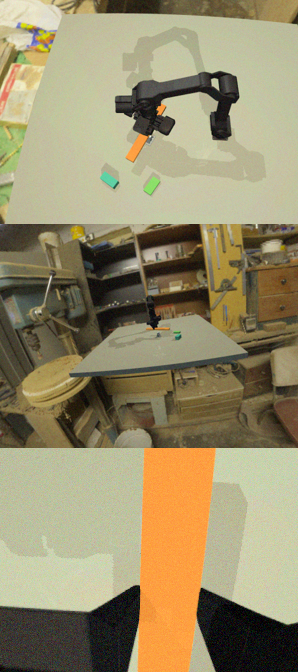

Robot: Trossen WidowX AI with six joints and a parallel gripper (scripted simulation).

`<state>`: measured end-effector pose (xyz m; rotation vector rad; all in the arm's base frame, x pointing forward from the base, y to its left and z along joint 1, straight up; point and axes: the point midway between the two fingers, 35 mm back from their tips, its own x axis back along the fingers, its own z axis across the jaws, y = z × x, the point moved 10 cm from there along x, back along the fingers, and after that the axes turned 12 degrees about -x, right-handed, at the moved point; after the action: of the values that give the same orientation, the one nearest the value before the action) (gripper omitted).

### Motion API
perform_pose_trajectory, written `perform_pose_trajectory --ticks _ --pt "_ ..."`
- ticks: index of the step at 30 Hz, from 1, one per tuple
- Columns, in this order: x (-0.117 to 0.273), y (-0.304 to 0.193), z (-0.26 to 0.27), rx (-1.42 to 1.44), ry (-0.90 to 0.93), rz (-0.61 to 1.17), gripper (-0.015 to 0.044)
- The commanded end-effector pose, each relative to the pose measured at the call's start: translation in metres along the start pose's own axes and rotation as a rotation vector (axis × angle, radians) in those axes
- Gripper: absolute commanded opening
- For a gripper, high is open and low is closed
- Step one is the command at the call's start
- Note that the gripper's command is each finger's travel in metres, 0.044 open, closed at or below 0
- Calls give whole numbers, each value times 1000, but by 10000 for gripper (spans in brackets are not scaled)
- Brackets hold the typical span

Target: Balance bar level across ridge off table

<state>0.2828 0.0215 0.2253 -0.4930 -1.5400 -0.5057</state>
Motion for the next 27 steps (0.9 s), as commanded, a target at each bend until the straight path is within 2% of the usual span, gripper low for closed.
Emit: perform_pose_trajectory --ticks 1,11,27 --pt "-7 0 0 -3 4 -1 0" --pt "-22 -1 1 -3 4 -1 0" --pt "-22 -1 1 -3 4 -1 0"
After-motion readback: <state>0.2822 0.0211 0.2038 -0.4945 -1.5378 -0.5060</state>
